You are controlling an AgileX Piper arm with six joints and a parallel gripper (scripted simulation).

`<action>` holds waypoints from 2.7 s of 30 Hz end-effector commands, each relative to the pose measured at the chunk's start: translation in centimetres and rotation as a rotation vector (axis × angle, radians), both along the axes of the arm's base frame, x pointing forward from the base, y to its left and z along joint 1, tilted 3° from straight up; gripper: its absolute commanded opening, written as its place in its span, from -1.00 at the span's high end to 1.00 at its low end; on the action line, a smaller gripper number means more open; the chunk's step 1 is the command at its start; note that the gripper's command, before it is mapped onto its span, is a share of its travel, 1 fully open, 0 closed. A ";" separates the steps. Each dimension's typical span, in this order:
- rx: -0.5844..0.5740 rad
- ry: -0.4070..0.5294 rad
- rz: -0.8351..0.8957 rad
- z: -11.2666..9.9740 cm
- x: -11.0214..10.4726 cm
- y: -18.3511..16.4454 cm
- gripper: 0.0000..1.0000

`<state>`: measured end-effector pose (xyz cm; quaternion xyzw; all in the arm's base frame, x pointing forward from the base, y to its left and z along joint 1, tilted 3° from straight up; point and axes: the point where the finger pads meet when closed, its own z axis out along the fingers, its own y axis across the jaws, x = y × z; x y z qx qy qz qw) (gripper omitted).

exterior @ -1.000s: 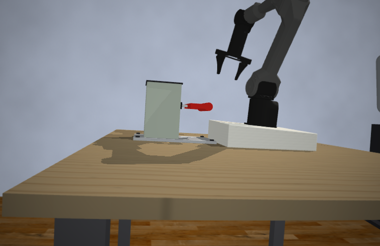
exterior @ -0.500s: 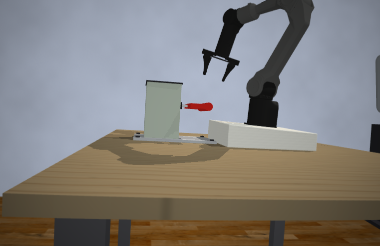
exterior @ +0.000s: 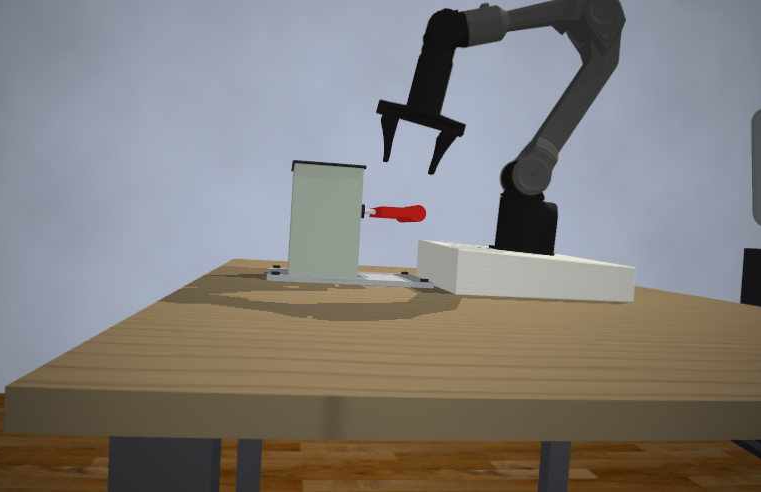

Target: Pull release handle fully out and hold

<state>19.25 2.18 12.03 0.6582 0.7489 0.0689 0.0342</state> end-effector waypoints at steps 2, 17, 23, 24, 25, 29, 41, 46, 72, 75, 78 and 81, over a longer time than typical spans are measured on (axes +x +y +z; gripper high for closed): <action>-0.001 0.019 0.031 -0.5 -0.4 1.8 -1.00; 0.000 0.026 0.040 -0.6 -0.5 2.2 -1.00; -0.001 0.033 0.041 -0.7 -0.5 2.1 -1.00; -0.002 0.035 0.041 -0.7 -0.5 2.1 -1.00; -0.002 0.038 0.041 -0.7 -0.5 2.1 -1.00; -0.005 0.052 0.041 -0.9 -0.5 2.1 -1.00; -0.017 0.102 0.043 -1.7 -0.5 2.2 -1.00; -0.023 0.128 0.044 -2.0 -0.5 2.2 -1.00; -0.037 0.190 0.045 -3.0 -0.6 2.2 -1.00; -0.037 0.190 0.045 -3.0 -0.6 2.2 -1.00; -0.037 0.190 0.045 -3.0 -0.6 2.2 1.00; -0.037 0.190 0.045 -3.0 -0.6 2.2 1.00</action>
